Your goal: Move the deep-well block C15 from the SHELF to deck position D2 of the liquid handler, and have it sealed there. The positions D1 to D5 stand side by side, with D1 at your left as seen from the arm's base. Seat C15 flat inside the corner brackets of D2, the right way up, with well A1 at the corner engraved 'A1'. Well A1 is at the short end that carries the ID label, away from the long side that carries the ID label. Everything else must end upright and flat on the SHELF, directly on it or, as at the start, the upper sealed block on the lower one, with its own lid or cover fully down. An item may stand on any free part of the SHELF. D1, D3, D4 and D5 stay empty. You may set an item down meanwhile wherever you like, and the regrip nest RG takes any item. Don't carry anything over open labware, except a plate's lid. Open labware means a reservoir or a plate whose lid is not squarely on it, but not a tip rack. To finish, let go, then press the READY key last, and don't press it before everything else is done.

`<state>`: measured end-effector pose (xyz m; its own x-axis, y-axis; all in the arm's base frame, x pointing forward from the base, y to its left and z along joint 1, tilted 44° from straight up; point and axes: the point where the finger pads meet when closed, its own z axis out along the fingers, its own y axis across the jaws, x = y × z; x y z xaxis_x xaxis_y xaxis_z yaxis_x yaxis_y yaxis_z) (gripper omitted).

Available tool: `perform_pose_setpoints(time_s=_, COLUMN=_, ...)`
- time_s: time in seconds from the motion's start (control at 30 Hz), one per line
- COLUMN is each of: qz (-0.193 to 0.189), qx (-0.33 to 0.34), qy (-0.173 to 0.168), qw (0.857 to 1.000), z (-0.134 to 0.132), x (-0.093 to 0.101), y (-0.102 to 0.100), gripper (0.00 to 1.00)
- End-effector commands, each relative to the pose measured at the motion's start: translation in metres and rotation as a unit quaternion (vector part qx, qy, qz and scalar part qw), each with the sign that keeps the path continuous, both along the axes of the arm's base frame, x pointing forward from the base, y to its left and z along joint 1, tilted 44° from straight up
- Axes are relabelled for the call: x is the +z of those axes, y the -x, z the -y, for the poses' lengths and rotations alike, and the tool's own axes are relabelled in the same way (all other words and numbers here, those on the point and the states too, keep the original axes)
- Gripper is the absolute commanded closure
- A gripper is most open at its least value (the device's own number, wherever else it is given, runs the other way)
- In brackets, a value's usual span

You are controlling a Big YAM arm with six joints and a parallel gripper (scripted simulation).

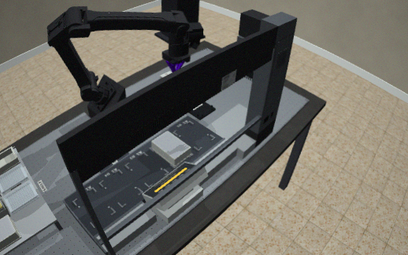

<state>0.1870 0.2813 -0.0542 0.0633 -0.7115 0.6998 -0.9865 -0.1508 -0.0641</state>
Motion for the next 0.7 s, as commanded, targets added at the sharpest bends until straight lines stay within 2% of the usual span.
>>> perform_pose_setpoints(time_s=0.0, qz=0.016, qx=-0.007, qy=-0.034, qw=0.999, z=-0.030, x=0.004, y=-0.013, gripper=1.00)
perform_pose_setpoints(time_s=0.4, qz=0.016, qx=-0.007, qy=-0.034, qw=0.999, z=-0.030, x=0.004, y=-0.013, gripper=1.00)
perform_pose_setpoints(time_s=0.43, qz=0.010, qx=0.003, qy=-0.022, qw=1.000, z=-0.014, x=0.004, y=0.007, gripper=1.00)
perform_pose_setpoints(time_s=0.6, qz=0.010, qx=0.003, qy=-0.025, qw=1.000, z=-0.009, x=0.005, y=0.032, gripper=1.00)
perform_pose_setpoints(time_s=0.67, qz=0.010, qx=0.003, qy=-0.025, qw=1.000, z=-0.009, x=0.005, y=0.032, gripper=1.00)
